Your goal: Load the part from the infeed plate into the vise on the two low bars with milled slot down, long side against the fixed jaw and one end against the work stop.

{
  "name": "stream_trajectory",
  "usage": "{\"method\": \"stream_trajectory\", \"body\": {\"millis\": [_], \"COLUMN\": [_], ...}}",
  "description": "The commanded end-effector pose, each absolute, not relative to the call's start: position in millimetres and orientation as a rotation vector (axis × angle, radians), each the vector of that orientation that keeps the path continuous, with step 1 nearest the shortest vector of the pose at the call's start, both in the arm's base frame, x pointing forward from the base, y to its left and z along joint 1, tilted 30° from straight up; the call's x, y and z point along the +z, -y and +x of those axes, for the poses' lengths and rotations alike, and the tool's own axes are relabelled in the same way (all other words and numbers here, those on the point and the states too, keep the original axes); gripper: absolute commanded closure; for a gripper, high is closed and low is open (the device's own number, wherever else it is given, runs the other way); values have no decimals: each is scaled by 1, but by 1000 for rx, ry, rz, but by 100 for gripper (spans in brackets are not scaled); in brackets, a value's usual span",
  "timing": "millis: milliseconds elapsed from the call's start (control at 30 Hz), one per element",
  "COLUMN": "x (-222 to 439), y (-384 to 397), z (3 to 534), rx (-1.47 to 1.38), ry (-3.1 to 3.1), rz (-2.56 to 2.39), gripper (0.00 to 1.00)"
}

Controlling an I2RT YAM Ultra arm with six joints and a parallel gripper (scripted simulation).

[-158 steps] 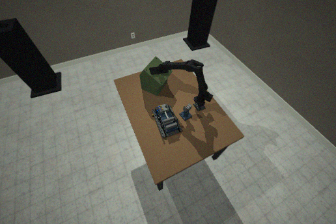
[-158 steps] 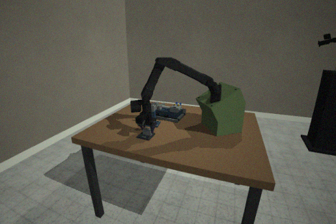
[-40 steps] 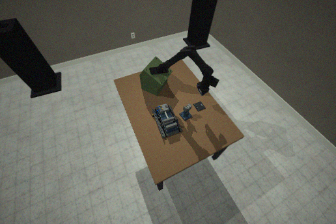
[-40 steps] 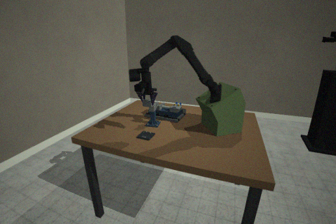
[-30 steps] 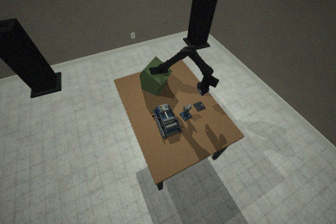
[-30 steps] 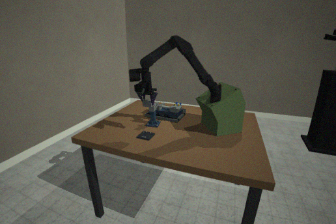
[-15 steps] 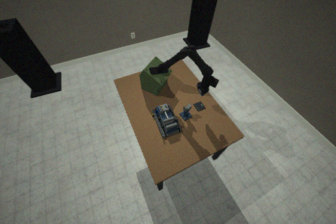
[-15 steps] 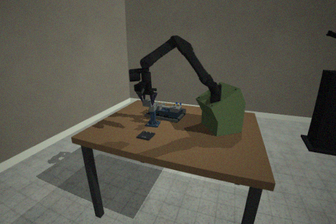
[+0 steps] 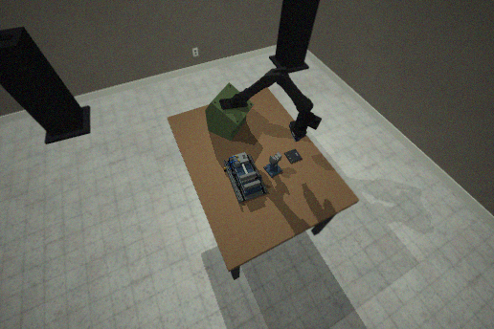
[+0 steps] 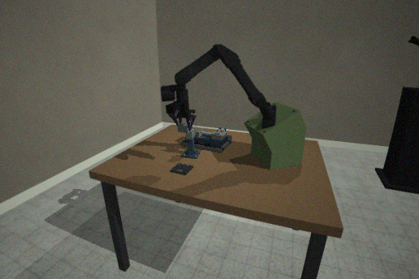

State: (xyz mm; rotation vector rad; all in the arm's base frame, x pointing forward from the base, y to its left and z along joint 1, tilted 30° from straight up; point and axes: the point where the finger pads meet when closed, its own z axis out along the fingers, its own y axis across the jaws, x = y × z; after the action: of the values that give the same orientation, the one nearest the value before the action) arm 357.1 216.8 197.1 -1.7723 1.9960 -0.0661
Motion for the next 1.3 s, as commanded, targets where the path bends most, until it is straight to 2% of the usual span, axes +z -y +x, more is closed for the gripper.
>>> {"method": "stream_trajectory", "body": {"millis": [0,1267], "x": [233,217], "y": [-215,-183], "z": [358,373], "rx": [-61,155], "ry": [-1964,-2397], "rz": [-1682,-1025], "gripper": [100,100]}}
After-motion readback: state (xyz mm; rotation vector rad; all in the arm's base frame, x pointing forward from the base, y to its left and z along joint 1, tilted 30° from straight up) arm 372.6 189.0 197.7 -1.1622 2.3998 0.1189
